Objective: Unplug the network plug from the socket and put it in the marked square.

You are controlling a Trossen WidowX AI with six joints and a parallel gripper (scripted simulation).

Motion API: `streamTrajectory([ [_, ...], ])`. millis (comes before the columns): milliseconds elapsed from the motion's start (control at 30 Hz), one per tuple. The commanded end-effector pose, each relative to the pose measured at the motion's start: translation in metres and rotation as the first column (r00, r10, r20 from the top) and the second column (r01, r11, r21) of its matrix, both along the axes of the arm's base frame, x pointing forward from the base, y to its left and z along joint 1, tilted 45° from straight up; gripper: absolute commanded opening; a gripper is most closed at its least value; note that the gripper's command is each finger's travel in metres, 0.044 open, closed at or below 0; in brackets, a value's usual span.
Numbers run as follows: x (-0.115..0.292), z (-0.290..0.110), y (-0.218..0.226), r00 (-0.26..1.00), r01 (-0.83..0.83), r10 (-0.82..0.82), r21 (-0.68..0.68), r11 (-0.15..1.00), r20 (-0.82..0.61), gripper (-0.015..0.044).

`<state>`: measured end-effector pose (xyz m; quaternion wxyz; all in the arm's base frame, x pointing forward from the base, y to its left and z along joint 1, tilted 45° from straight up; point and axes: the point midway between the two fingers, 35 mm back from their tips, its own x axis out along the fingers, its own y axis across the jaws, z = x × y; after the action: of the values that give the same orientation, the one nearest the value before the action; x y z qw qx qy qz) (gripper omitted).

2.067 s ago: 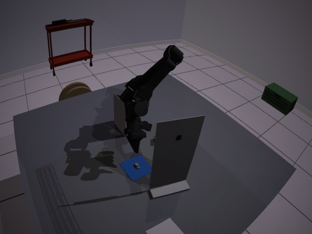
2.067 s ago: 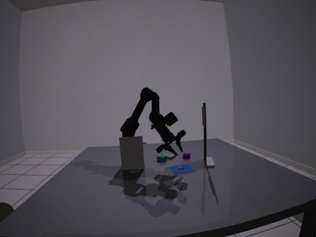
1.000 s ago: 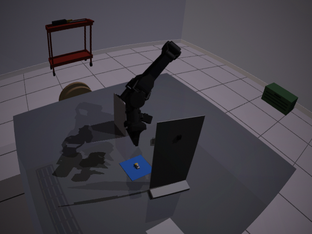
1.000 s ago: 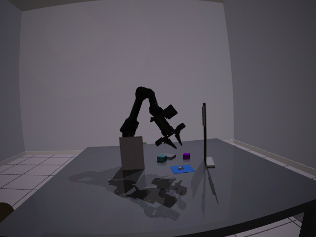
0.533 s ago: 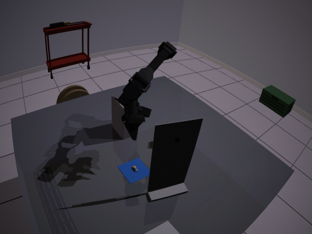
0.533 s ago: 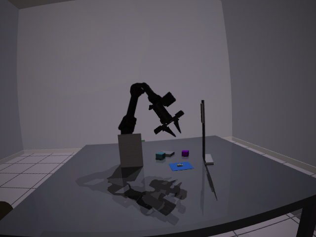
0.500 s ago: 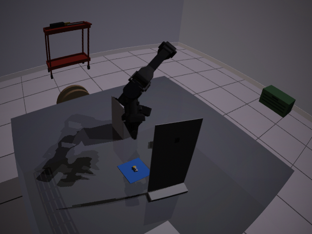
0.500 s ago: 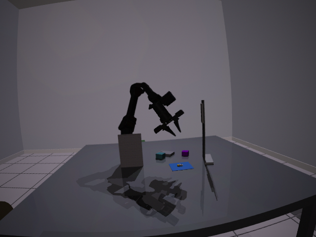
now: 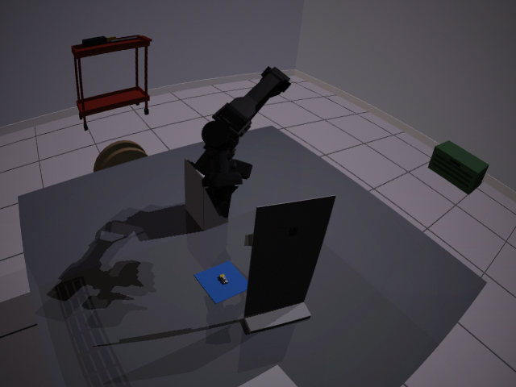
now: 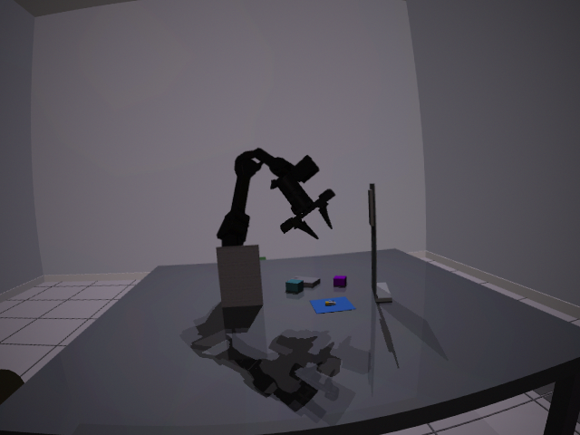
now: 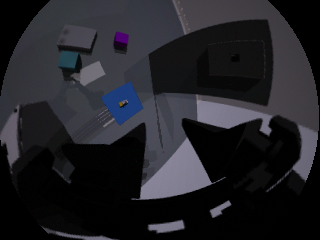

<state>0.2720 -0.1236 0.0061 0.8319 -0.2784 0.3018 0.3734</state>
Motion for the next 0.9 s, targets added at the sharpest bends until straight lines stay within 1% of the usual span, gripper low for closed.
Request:
streamTrajectory([
  [0,0.0007,0.0025,-0.0023,1.000,0.001,-0.001,-0.001,1.000,0.008,0.0340],
  [133,0.0007,0.0025,-0.0023,1.000,0.001,-0.001,-0.001,1.000,0.008,0.0440],
  [867,0.0007,0.0025,-0.0023,1.000,0.001,-0.001,-0.001,1.000,0.008,0.0440],
])
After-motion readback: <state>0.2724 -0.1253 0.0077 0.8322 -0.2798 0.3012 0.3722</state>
